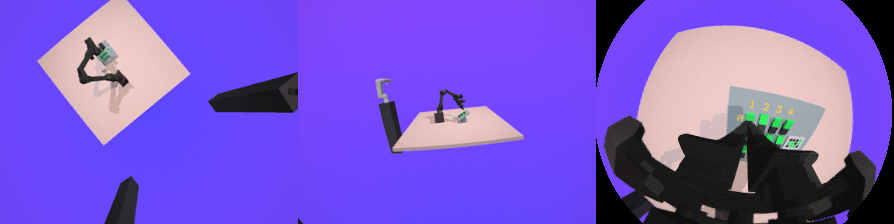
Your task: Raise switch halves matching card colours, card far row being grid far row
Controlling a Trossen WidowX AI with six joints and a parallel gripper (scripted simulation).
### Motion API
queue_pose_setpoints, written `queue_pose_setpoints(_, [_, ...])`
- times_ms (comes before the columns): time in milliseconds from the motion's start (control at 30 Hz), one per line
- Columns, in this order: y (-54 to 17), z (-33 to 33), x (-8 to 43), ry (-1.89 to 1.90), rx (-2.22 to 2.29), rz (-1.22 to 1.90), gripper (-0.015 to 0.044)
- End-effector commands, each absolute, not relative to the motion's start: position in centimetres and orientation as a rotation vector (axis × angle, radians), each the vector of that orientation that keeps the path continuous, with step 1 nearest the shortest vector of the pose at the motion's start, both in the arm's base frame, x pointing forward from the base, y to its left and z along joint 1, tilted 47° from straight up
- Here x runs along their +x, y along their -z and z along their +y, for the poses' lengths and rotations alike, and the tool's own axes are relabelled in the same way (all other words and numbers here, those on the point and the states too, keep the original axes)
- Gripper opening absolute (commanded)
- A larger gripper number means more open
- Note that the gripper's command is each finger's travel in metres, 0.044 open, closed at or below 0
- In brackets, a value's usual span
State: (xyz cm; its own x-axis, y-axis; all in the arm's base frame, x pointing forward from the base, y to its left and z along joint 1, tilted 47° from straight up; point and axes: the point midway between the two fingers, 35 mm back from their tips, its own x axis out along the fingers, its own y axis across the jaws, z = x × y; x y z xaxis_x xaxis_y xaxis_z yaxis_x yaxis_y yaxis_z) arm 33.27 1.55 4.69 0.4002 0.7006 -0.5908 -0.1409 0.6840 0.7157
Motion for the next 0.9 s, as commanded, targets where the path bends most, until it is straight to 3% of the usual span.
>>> queue_pose_setpoints(0, [-4.05, 1.82, 33.32, -0.572, 0.641, 1.043, 0.0])
queue_pose_setpoints(867, [-3.31, 2.7, 33.85, -0.573, 0.641, 1.043, 0.0])
